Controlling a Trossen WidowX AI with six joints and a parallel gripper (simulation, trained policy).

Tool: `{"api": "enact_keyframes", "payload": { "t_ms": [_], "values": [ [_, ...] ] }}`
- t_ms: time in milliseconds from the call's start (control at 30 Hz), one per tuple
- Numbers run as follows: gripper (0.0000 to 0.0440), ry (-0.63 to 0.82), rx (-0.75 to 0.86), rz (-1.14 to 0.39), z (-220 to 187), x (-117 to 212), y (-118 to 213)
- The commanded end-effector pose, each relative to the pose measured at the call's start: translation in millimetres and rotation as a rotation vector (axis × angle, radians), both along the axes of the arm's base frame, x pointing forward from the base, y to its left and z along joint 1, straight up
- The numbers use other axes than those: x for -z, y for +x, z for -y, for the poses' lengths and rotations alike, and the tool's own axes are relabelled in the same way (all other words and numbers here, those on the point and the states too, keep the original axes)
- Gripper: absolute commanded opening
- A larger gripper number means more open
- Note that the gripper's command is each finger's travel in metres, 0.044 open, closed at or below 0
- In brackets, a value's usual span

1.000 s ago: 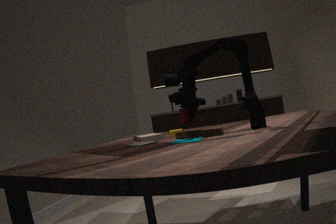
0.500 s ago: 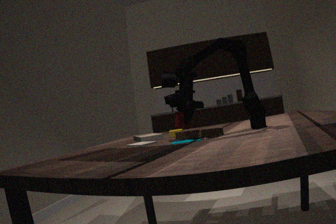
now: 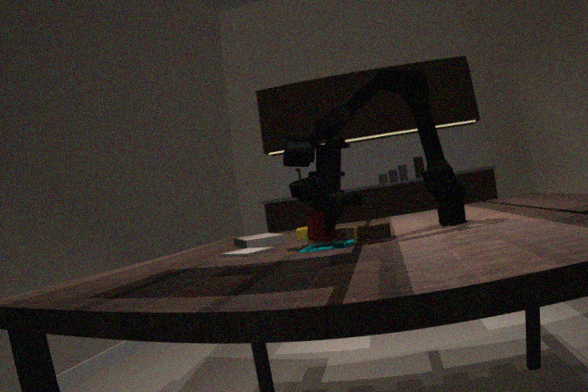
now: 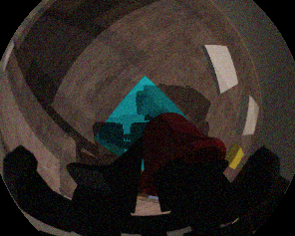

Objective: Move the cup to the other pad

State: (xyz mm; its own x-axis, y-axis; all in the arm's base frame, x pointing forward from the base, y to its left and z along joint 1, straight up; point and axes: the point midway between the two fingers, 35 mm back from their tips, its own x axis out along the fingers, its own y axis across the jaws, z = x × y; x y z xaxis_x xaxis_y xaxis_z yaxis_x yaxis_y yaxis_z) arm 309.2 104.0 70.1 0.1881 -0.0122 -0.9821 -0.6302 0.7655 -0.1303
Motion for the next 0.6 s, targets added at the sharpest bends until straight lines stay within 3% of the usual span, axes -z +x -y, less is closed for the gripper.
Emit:
{"api": "enact_keyframes", "payload": {
  "t_ms": [0,333,567],
  "values": [
    [0.0022,-0.007,0.004,-0.001,0,8,-3],
    [0.0105,0.040,0.012,0.051,-3,0,3],
    [0.0105,0.072,0.008,0.085,-3,-12,2]
  ]
}}
